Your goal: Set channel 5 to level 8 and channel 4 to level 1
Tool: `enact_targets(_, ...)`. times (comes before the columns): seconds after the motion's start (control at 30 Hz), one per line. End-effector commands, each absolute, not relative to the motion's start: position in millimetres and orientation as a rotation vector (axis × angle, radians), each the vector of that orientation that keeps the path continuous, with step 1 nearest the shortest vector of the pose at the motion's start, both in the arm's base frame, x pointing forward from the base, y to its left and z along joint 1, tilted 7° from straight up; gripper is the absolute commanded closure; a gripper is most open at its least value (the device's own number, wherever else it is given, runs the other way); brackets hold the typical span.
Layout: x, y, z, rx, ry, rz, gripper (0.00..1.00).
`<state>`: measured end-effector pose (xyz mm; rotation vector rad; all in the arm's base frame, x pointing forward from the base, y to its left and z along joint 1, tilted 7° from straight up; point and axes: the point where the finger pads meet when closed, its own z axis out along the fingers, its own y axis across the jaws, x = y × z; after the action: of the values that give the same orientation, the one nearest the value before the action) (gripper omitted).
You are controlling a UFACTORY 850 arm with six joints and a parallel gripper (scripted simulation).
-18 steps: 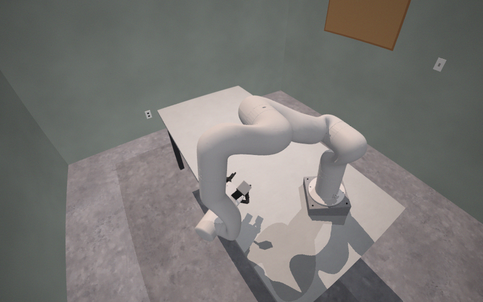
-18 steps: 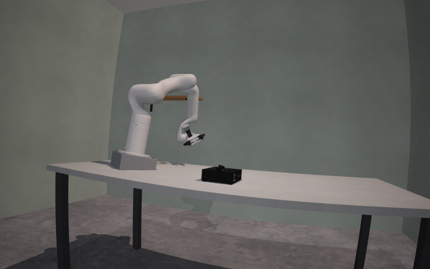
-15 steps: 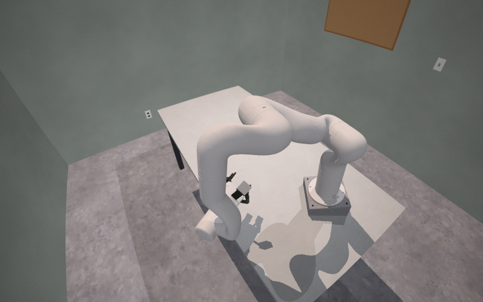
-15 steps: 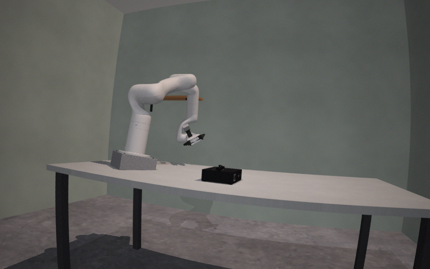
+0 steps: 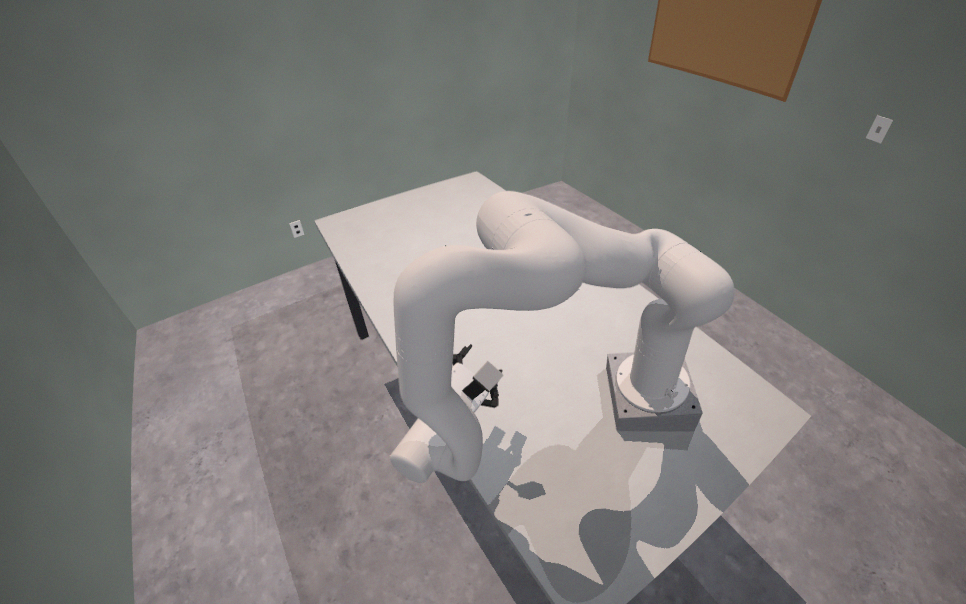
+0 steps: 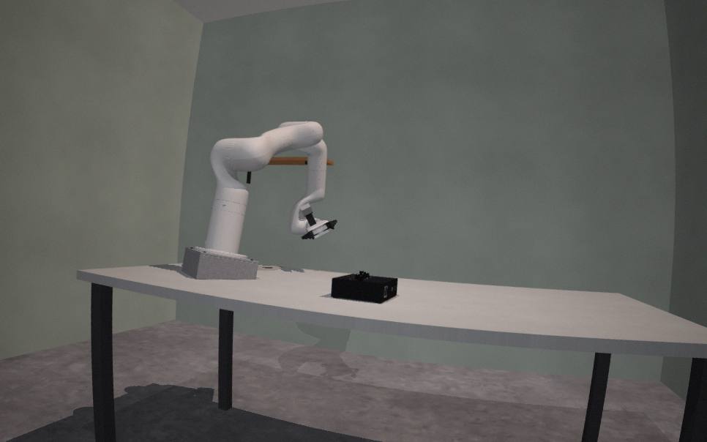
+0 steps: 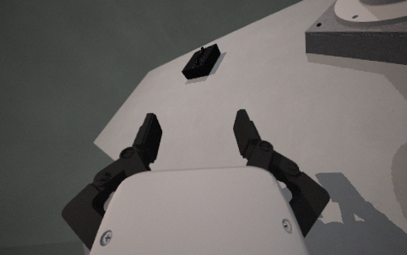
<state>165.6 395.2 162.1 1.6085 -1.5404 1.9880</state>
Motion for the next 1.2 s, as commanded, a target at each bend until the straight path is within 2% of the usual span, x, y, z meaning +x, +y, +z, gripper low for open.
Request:
enact_targets(0.0,166.4,395.1,162.4,1.607,-1.544,1.983,0.0)
enact_targets(0.17,189.6,376.6,154.9,1.556,-1.611,1.812,0.0)
enact_targets(0.43,259.7,313.1,128.6,1.362,-1.881,1.196,0.0)
enact_targets(0.5,259.7,313.1,128.6,1.362,-1.881,1.196,0.0)
enact_targets(0.57,289.2,288.3,119.1,1.277,-2.009,0.953,0.0)
enact_targets(0.87,363.0,236.0,108.7,1.032,-2.354,0.397,0.0)
enact_targets(0.97,402.7,206.7,110.0,0.923,-2.504,0.238,0.0)
enact_targets(1.07,406.9,202.9,110.2,0.89,-2.539,0.175,0.0)
enact_targets(1.13,448.3,165.0,115.8,0.743,-2.716,0.015,0.0)
enact_targets(1.17,450.3,162.7,116.0,0.743,-2.716,0.015,0.0)
